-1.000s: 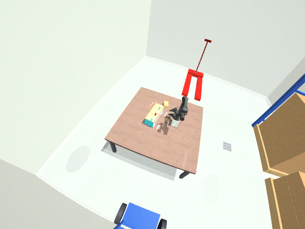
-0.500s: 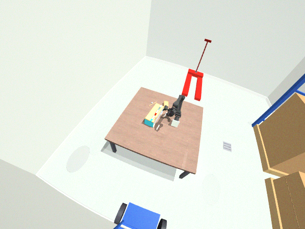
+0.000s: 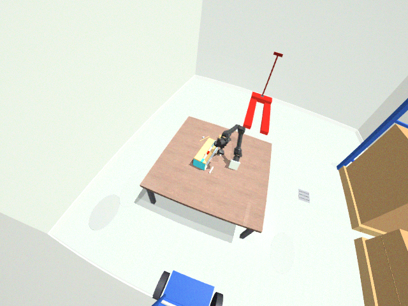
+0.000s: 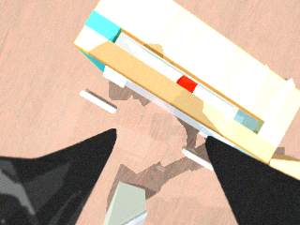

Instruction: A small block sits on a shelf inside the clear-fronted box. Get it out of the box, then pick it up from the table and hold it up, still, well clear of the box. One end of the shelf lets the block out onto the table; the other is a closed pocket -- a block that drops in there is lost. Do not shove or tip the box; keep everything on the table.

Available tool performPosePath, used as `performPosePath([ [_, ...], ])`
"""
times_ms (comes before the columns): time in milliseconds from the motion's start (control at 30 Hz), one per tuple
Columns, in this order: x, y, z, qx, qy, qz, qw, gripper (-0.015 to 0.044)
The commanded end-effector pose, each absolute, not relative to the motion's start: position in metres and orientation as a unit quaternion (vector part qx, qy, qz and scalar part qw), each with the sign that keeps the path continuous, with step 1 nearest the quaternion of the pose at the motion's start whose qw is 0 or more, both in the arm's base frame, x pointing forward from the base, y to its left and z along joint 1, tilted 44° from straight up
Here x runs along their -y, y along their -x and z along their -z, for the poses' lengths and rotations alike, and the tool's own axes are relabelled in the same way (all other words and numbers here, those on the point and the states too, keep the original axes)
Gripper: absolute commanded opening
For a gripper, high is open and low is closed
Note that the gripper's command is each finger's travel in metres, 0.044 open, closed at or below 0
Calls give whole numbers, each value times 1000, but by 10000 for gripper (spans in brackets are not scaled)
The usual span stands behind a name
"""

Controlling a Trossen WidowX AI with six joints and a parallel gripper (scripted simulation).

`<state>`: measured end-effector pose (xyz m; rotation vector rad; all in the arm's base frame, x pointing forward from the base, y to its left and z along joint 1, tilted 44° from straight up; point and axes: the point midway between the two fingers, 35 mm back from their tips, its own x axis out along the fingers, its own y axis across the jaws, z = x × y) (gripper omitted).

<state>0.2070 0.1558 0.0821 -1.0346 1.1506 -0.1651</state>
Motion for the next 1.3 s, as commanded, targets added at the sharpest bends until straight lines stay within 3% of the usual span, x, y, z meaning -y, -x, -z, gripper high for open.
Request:
performPosePath([
  [0,-105,-239,-88,-503,-78,371,777,400],
  [333,-71,-256,-92,-363,-414,550,628,400],
  [1267,-60,-262,-82,-358,-422,553,623,400],
])
